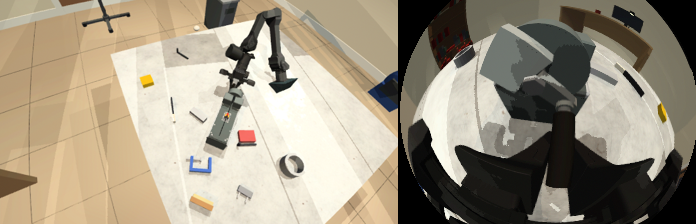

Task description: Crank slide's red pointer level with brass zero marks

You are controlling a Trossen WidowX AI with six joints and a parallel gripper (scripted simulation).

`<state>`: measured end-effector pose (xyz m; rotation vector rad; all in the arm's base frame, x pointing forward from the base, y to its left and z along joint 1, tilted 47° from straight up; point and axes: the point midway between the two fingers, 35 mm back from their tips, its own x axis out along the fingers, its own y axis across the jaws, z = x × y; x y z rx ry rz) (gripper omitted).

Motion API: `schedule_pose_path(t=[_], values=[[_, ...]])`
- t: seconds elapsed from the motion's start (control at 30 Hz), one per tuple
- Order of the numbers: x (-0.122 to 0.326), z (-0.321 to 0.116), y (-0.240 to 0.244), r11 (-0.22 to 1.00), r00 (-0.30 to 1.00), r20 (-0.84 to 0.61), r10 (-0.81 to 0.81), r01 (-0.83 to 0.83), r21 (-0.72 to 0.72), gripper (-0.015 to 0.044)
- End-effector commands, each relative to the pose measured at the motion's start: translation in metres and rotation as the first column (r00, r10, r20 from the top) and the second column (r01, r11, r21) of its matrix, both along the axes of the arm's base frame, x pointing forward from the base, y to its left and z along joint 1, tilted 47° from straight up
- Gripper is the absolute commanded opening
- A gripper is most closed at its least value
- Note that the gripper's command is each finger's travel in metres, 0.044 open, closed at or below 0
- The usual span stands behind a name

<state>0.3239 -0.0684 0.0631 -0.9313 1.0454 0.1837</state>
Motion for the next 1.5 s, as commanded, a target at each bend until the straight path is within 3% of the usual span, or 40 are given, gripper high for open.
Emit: schedule_pose_path(t=[0.0,1.47], values=[[-0.004,-0.0087,-0.0014,1.0,1.0,-0.014,-0.002,0.002,0.0,0.0],[-0.0083,-0.0165,0.0006,1.0,1.0,-0.015,-0.002,0.002,0.0,0.0]])
